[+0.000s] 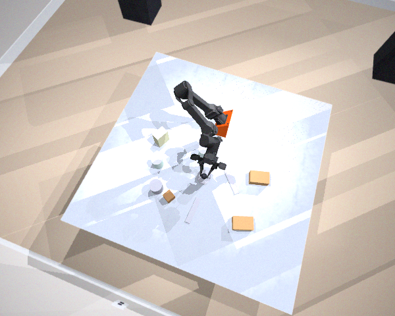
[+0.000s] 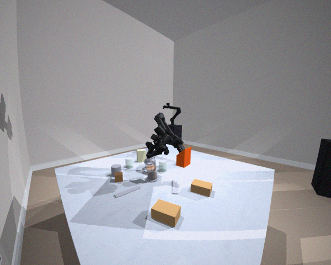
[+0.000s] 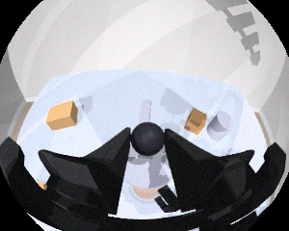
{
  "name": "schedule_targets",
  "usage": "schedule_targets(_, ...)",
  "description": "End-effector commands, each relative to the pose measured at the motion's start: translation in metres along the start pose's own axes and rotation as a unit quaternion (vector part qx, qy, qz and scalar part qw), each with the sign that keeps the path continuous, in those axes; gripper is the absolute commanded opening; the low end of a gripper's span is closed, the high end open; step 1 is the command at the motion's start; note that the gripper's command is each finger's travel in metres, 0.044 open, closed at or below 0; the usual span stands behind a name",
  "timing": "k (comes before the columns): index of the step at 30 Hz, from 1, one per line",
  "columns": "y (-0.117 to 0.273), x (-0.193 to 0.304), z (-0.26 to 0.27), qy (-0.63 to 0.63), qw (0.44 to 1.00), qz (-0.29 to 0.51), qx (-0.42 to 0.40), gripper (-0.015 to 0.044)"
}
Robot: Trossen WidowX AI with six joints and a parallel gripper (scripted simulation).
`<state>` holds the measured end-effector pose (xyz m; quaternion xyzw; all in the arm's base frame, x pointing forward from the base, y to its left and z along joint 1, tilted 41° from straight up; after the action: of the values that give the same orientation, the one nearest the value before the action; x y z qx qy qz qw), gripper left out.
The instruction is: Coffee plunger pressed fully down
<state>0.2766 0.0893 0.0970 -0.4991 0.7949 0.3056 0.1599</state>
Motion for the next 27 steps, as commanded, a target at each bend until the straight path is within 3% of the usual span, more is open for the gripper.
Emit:
schedule_targets(1, -0.0024, 0.0031, 0.0009, 0.007, 1.0, 0.01, 0.0, 0.0123)
schedule_targets(27, -0.0028, -0.0009, 0.0006, 0.002, 1.0, 0.003, 0.0, 0.0123)
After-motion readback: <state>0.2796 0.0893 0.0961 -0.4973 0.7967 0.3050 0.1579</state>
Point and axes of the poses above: the point midway between the two fingers, 35 mm back from their tips, its own y axis back along the fingers, its own z axis across the jaws, x = y × z, the point moved 10 cm from there along y, back along the fingers, and after that the axes turned 11 degrees about y, right-handed, at the moved point
